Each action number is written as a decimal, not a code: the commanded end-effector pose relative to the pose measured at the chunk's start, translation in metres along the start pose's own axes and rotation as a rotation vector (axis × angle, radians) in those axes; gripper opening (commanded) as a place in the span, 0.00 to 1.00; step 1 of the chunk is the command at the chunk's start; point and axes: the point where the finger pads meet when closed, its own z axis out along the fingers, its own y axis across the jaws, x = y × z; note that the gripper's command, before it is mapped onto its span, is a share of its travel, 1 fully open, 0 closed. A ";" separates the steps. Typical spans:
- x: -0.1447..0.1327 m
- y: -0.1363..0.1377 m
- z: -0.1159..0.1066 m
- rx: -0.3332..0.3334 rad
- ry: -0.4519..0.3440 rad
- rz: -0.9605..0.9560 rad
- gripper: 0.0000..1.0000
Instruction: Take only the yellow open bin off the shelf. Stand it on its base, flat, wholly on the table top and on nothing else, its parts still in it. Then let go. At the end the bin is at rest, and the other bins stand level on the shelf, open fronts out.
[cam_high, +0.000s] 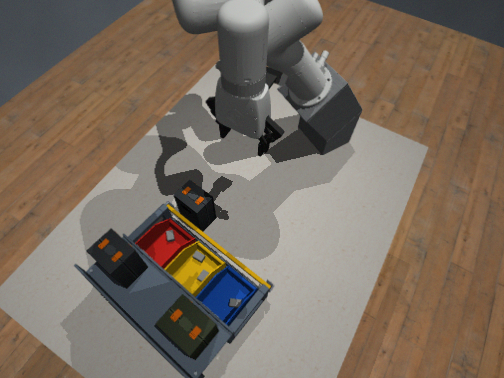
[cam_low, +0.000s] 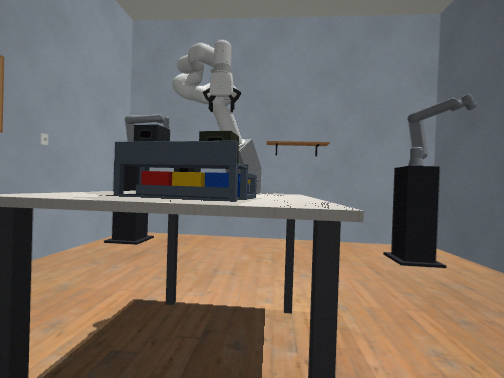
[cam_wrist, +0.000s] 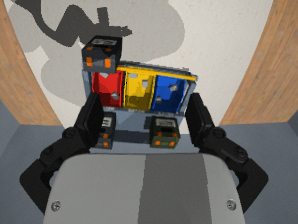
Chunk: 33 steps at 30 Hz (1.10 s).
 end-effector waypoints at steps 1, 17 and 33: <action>0.002 -0.001 -0.003 0.004 -0.006 0.001 1.00; 0.050 -0.017 -0.026 0.004 -0.005 0.001 1.00; 0.058 -0.021 -0.030 0.004 -0.005 0.001 1.00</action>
